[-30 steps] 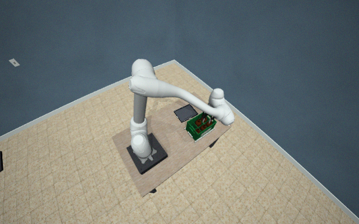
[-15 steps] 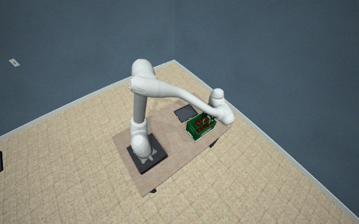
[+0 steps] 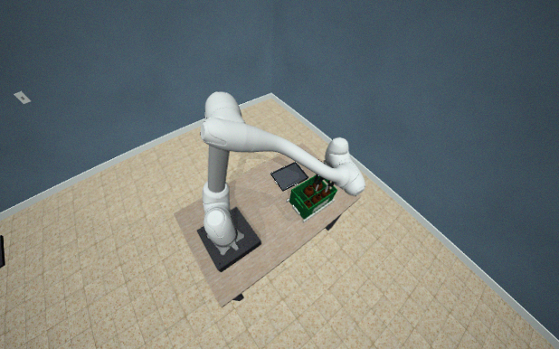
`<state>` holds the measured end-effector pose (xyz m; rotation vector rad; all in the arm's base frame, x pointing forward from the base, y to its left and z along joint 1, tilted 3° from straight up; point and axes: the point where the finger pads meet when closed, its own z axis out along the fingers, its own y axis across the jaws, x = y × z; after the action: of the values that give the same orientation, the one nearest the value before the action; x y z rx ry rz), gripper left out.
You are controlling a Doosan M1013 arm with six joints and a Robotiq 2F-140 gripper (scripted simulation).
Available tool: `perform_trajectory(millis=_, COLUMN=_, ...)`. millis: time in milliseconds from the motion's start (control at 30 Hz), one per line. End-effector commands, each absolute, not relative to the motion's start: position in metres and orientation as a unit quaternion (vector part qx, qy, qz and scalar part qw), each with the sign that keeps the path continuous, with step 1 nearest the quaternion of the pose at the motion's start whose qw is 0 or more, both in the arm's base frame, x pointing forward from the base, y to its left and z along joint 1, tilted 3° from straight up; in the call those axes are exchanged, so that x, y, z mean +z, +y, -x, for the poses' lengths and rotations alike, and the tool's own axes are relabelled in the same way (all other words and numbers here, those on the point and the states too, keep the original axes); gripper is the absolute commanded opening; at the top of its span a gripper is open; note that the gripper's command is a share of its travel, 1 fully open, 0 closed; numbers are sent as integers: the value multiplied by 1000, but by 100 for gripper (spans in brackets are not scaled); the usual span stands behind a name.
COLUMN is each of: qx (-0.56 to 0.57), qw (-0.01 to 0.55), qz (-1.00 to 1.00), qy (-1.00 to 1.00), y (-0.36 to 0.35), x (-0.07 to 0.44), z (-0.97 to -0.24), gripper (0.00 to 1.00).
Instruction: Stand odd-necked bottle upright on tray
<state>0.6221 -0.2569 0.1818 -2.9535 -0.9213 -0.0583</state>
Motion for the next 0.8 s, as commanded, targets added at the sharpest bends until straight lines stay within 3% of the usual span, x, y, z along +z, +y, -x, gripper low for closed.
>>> perform_trajectory(millis=0, qx=-16, qw=23, qz=955, qy=-295, y=-258, x=177, z=-619, gripper=38)
perform_trajectory(millis=767, qx=-16, qw=23, qz=955, qy=-295, y=-257, x=155, z=-620, gripper=38)
